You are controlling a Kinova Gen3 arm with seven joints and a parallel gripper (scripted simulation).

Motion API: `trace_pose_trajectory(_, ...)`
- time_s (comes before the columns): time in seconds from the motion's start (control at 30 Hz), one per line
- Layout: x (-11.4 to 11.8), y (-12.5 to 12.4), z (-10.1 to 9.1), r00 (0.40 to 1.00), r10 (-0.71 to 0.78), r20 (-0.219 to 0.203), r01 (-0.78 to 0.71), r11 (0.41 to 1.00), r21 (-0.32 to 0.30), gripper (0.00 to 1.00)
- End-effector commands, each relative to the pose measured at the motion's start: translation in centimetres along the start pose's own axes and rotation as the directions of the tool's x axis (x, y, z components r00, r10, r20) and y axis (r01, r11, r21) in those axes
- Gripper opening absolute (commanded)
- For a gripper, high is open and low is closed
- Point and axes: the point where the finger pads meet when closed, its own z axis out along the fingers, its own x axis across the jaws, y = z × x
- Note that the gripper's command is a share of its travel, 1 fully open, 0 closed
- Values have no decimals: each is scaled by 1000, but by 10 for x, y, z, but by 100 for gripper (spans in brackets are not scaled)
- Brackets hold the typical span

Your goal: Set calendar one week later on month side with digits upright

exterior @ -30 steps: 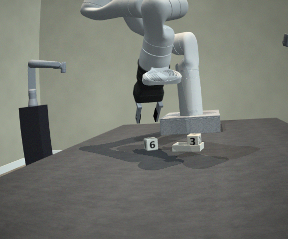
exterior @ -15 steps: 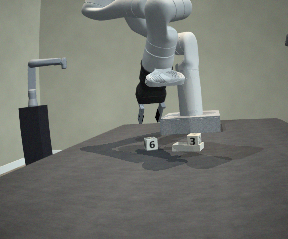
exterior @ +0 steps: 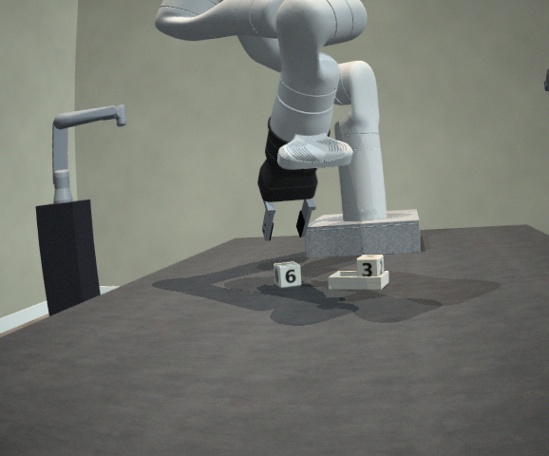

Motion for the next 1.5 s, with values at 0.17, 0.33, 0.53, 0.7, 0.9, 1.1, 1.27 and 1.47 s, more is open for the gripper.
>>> trace_pose_trajectory(0.17, 0, -4, 5, 1000, -1, 1, 1, 1000, -1, 90)
trace_pose_trajectory(0.33, 0, -10, 10, 1000, -1, 1, 1, 1000, -1, 90)
trace_pose_trajectory(0.53, 0, -18, 18, 1000, -1, 1, 1, 1000, -1, 90)
trace_pose_trajectory(0.7, 0, -22, 22, 1000, -1, 1, 1, 1000, -1, 90)
trace_pose_trajectory(0.9, 0, -30, 31, 1000, -1, 1, 1, 1000, -1, 90)
trace_pose_trajectory(1.1, 0, -37, 38, 1000, -1, 1, 1, 1000, -1, 90)
trace_pose_trajectory(1.27, 0, -40, 40, 1000, -1, 1, 1, 1000, -1, 90)
trace_pose_trajectory(1.47, 0, -44, 44, 1000, -1, 1, 1, 1000, -1, 90)
